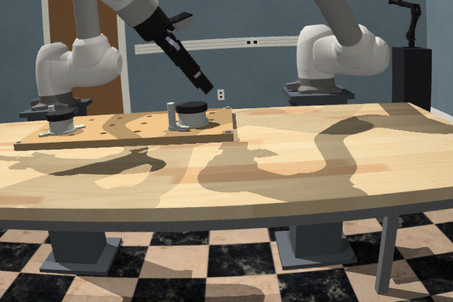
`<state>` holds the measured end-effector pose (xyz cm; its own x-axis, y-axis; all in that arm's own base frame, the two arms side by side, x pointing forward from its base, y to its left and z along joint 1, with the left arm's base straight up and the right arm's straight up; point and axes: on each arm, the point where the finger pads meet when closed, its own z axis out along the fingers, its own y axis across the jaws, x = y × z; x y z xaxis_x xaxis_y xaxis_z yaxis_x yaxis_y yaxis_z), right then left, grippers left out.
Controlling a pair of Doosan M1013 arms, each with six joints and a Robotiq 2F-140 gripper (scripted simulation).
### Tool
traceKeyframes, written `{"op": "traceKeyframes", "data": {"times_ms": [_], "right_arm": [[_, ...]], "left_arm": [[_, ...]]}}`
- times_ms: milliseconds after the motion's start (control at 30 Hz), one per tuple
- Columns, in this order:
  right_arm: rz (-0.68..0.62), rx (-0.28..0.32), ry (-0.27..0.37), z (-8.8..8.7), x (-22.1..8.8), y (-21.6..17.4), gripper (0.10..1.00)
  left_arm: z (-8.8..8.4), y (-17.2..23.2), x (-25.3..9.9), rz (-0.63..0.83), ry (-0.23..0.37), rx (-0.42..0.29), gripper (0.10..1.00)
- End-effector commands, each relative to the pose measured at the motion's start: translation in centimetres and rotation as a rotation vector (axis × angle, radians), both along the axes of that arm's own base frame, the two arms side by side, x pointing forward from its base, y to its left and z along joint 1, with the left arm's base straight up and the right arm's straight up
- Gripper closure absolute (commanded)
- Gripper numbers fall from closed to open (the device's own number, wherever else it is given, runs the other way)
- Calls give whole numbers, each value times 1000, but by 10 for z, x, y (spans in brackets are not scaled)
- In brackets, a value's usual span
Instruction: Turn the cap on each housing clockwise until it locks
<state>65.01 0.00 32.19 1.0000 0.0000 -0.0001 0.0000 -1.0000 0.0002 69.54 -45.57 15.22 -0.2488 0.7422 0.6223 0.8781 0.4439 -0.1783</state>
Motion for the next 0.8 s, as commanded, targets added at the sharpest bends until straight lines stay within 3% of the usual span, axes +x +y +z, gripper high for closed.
{"op": "traceKeyframes", "data": {"times_ms": [0,767], "right_arm": [[0,0,-1,1,0,0,98],[0,0,-1,1,0,0,98]], "left_arm": [[-9,-29,4,128,-9,55,759],[-41,-114,13,490,-57,214,759]]}}
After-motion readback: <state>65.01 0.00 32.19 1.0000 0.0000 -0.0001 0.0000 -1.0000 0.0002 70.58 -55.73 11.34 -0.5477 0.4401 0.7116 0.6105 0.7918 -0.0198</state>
